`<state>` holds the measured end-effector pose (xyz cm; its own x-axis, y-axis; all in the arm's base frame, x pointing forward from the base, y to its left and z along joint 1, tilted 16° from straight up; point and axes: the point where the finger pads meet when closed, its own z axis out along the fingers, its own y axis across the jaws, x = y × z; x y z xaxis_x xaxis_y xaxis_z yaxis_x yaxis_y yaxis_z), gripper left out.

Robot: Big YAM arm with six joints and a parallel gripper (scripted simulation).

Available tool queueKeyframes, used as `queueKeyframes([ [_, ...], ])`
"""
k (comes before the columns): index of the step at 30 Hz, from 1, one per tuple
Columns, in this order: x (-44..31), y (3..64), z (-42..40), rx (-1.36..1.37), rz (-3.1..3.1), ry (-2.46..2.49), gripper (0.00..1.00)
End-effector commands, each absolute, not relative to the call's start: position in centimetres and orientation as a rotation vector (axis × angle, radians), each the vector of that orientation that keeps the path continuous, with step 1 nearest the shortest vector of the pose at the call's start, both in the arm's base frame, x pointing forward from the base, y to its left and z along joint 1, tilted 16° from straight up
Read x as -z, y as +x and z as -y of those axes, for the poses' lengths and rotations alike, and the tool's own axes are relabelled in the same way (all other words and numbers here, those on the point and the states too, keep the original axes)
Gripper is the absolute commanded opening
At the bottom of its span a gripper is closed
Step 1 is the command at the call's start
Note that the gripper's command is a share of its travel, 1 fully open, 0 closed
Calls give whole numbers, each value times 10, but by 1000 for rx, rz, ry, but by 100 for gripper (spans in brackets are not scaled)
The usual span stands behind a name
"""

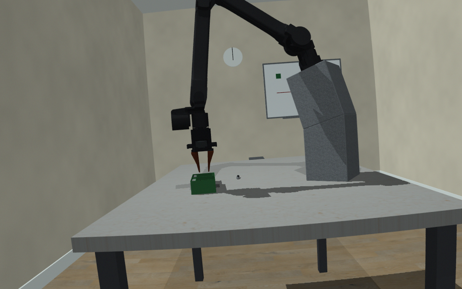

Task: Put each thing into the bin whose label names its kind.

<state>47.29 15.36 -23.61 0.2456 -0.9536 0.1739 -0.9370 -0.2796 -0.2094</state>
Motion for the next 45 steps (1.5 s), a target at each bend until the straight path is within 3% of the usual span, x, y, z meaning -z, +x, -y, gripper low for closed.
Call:
queueKeyframes([
  [1,242,469,-163,413,-1835,-2430,31],
  [9,244,464,-162,409,-1837,-2435,31],
  [10,221,472,-167,422,-1828,-2418,100],
  [45,103,438,-179,420,-1829,-2418,100],
])
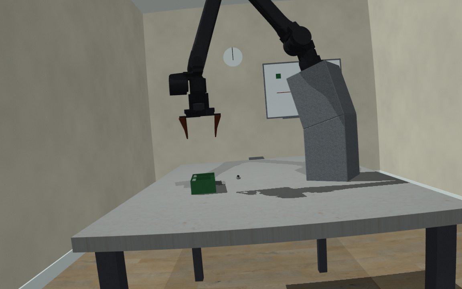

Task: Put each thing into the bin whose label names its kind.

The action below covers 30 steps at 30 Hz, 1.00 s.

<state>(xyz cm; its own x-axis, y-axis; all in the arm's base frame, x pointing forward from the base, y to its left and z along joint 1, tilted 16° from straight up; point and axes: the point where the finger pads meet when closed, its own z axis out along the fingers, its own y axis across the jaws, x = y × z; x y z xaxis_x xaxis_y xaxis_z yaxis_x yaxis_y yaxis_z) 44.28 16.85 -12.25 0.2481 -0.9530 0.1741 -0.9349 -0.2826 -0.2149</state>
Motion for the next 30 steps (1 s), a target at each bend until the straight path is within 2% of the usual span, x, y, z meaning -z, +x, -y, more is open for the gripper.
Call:
queueKeyframes([
  [1,99,437,-179,420,-1829,-2418,100],
  [30,91,443,-177,424,-1830,-2411,100],
])
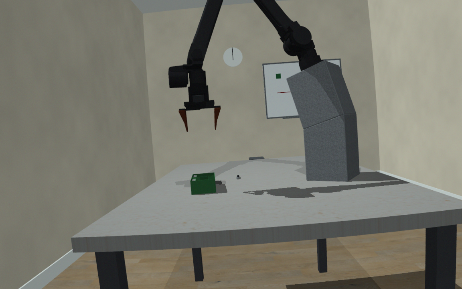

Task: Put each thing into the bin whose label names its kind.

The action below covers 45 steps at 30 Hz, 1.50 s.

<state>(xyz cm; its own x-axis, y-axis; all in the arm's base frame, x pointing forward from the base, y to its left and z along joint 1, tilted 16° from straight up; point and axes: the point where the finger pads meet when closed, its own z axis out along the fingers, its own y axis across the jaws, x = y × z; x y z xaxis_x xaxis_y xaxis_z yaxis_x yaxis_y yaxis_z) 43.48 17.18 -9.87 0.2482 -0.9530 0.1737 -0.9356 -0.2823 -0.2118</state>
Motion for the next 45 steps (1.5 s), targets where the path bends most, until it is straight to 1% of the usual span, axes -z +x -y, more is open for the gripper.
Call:
queueKeyframes([
  [1,91,443,-177,424,-1830,-2411,100],
  [45,95,445,-169,416,-1843,-2426,100],
])
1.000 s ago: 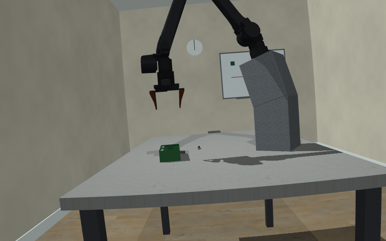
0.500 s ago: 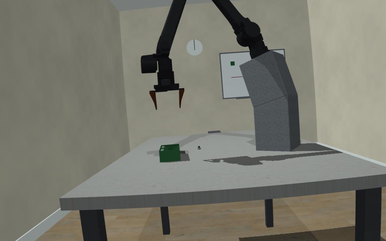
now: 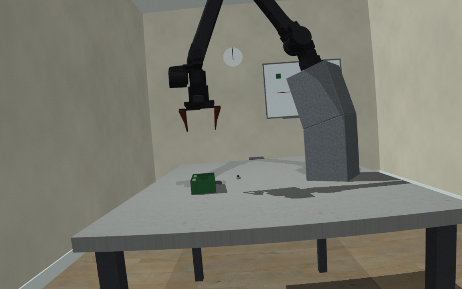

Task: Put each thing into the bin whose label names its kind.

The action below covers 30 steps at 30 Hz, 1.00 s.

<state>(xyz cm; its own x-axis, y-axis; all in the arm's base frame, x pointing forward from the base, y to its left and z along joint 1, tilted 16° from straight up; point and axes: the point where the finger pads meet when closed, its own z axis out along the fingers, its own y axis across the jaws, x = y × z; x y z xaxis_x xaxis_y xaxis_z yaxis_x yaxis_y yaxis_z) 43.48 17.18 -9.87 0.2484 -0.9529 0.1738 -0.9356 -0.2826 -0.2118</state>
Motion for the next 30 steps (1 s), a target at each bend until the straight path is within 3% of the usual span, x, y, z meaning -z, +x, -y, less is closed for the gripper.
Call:
queueKeyframes([
  [1,94,445,-169,416,-1843,-2426,100],
  [30,92,448,-170,419,-1840,-2420,100],
])
